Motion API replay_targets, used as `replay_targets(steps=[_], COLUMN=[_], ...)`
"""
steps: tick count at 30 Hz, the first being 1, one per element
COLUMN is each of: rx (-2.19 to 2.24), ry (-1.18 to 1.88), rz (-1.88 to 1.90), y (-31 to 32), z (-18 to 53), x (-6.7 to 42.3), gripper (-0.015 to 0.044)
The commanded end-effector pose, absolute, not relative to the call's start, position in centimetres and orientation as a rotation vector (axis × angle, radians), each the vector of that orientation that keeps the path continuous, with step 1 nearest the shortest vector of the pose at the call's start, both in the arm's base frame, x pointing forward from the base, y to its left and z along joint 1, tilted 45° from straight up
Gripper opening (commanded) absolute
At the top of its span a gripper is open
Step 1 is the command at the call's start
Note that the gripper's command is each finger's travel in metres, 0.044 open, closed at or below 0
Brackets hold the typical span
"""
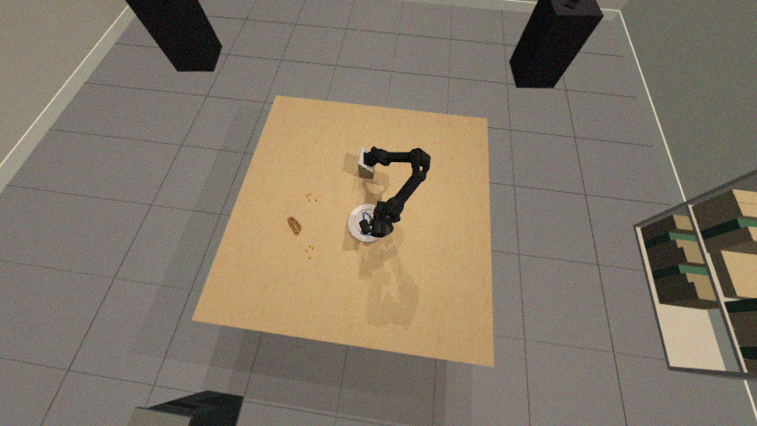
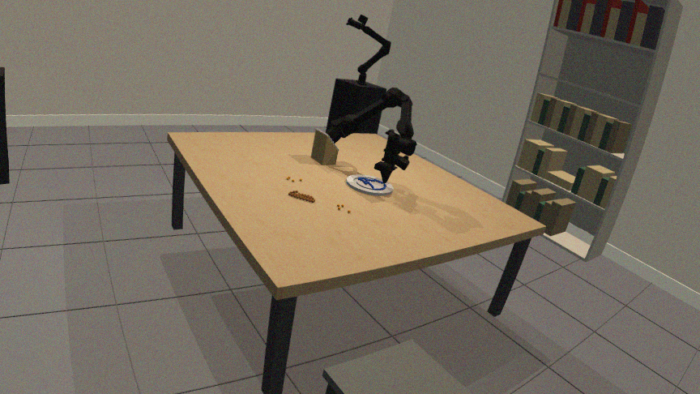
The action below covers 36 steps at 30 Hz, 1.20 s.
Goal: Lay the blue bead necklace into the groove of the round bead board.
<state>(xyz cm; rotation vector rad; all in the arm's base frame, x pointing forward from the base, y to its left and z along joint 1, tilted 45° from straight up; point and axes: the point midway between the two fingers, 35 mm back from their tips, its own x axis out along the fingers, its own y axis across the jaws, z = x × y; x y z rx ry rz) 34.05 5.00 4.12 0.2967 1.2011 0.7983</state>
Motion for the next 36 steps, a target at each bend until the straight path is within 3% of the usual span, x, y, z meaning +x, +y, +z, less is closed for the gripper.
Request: replay_targets(steps=[1, 7, 24, 36], rx=[0.302, 0.302, 0.301, 0.302], ry=[1.204, 1.203, 1.205, 1.204], rz=[0.797, 0.798, 0.797, 0.797], y=[5.20, 5.69, 5.36, 5.13], z=[4.18, 3.69, 4.01, 4.25], x=[33.98, 34.07, 34.02, 33.97], gripper=[0.0000, 0.0000, 0.0440, 0.0440])
